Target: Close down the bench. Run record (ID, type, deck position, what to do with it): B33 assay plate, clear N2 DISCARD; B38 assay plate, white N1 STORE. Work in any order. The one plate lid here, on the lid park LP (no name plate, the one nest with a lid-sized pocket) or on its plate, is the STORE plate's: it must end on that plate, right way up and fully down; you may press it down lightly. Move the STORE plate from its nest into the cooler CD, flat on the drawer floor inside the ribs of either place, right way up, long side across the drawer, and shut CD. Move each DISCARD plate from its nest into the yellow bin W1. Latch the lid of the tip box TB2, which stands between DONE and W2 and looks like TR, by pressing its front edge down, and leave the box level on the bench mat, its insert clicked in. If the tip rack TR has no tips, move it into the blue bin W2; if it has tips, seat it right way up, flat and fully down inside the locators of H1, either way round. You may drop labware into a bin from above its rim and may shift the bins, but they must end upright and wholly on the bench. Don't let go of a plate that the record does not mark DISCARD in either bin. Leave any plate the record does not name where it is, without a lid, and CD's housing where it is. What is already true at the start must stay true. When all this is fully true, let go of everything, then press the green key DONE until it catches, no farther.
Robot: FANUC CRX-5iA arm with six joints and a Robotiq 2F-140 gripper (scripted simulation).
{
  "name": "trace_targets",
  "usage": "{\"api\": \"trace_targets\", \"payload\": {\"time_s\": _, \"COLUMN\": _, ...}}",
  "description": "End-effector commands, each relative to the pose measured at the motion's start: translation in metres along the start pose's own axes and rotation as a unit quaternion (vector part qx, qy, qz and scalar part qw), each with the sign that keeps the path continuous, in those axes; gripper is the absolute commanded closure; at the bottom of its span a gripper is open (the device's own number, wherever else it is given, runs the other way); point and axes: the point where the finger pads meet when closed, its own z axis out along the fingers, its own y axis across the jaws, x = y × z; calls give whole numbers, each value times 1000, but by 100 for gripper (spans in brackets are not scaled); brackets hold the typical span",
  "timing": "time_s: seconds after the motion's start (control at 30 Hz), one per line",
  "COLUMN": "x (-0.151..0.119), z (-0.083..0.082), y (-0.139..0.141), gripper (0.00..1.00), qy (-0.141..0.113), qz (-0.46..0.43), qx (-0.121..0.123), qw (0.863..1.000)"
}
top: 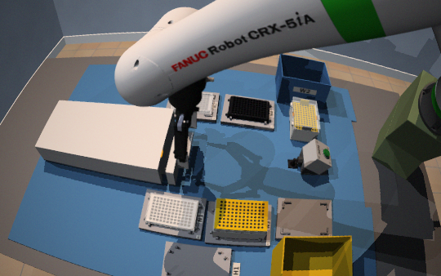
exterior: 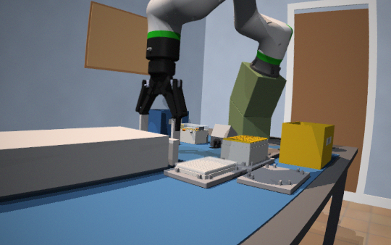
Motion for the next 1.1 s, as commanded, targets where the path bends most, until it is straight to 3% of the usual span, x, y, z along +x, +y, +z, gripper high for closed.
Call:
{"api": "trace_targets", "payload": {"time_s": 0.0, "x": 0, "z": 4, "y": 0, "gripper": 13, "qy": 0, "qz": 0, "qx": 0, "qw": 1000}}
{"api": "trace_targets", "payload": {"time_s": 0.5, "x": 0, "z": 22, "y": 0, "gripper": 13, "qy": 0, "qz": 0, "qx": 0, "qw": 1000}}
{"api": "trace_targets", "payload": {"time_s": 0.77, "x": 0, "z": 22, "y": 0, "gripper": 13, "qy": 0, "qz": 0, "qx": 0, "qw": 1000}}
{"api": "trace_targets", "payload": {"time_s": 0.8, "x": 0, "z": 22, "y": 0, "gripper": 34, "qy": 0, "qz": 0, "qx": 0, "qw": 1000}}
{"api": "trace_targets", "payload": {"time_s": 1.07, "x": 0, "z": 22, "y": 0, "gripper": 37, "qy": 0, "qz": 0, "qx": 0, "qw": 1000}}
